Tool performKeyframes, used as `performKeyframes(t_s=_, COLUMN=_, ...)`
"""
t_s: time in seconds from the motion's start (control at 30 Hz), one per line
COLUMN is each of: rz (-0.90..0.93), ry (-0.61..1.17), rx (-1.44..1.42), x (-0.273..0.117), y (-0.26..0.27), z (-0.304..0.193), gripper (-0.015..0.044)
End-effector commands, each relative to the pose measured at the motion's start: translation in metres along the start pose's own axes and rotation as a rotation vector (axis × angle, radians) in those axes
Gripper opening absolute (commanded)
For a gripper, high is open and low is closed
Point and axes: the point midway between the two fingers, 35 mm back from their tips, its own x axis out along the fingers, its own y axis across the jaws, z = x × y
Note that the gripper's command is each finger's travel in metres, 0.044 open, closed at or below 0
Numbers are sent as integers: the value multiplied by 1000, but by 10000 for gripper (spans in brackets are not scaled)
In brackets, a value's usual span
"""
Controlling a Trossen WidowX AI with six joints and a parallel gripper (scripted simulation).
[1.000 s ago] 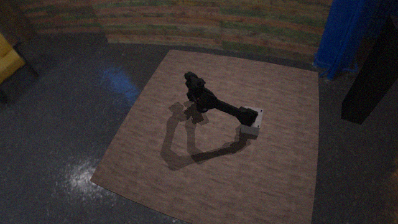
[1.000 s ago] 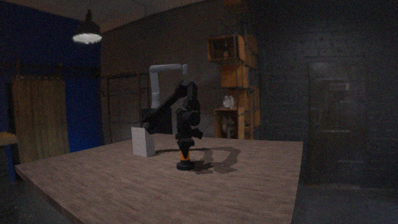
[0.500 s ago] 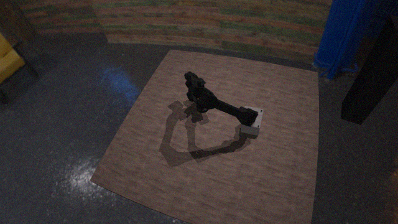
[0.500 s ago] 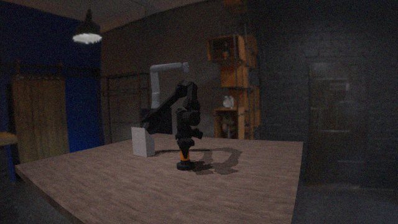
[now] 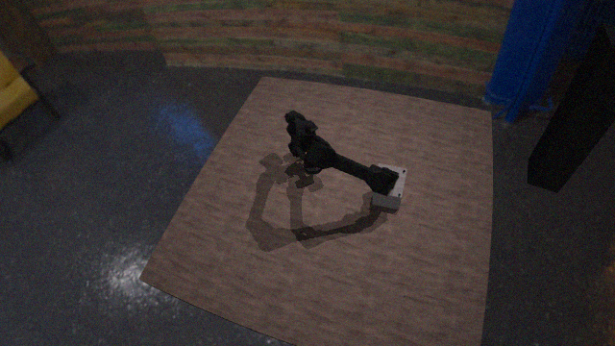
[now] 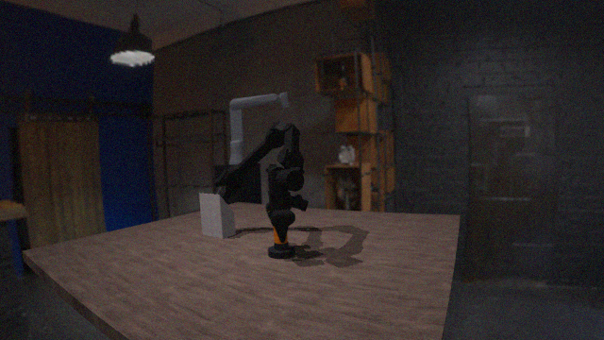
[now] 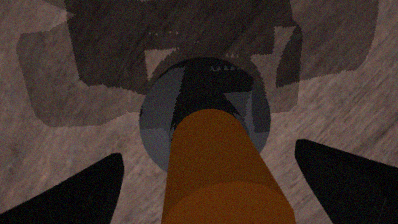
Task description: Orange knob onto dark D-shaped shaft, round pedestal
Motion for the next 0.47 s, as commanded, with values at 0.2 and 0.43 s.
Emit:
performKeyframes(t_s=0.2, rz=-3, ry=3, rx=0, x=-97, y=0, z=0, gripper=440)
performKeyframes(t_s=0.43, rz=-3, ry=3, rx=0, x=-97, y=-3, z=-1, gripper=440)
